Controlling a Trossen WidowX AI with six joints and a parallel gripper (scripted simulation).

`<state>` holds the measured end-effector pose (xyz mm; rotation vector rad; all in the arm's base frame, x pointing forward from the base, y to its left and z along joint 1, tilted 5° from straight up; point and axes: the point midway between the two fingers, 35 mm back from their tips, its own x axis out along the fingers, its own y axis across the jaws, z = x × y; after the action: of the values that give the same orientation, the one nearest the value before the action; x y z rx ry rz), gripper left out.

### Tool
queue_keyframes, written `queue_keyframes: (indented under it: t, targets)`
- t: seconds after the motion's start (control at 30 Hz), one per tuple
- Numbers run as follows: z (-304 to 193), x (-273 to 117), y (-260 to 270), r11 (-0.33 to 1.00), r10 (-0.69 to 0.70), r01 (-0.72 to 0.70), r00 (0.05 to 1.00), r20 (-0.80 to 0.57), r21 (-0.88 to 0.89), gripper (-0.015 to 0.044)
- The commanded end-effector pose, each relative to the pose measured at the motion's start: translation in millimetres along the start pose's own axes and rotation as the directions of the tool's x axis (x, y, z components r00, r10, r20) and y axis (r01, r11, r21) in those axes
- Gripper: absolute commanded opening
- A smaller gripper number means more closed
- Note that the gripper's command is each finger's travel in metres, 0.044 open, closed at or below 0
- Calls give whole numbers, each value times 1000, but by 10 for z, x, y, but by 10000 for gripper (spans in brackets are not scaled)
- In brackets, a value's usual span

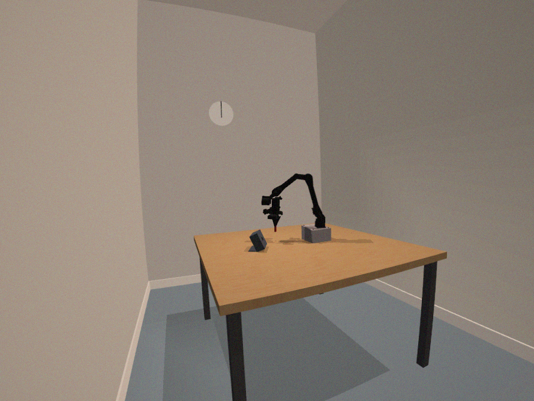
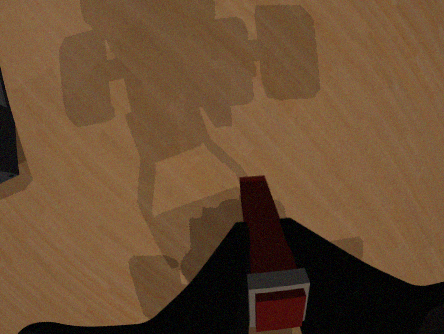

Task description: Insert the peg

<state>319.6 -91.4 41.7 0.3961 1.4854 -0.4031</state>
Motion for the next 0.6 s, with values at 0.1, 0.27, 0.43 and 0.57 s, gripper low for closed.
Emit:
queue_keyframes:
  t: [0.1,0.27,0.43,0.57]
  targets:
    - [5,22,68,1000,-22,23,999,34,-12,0]
    - [7,43,124,999,-35,36,998,57,-23,0]
    - [8,64,180,998,-46,49,996,81,-34,0]
    - [8,79,225,997,-55,59,993,100,-42,0]
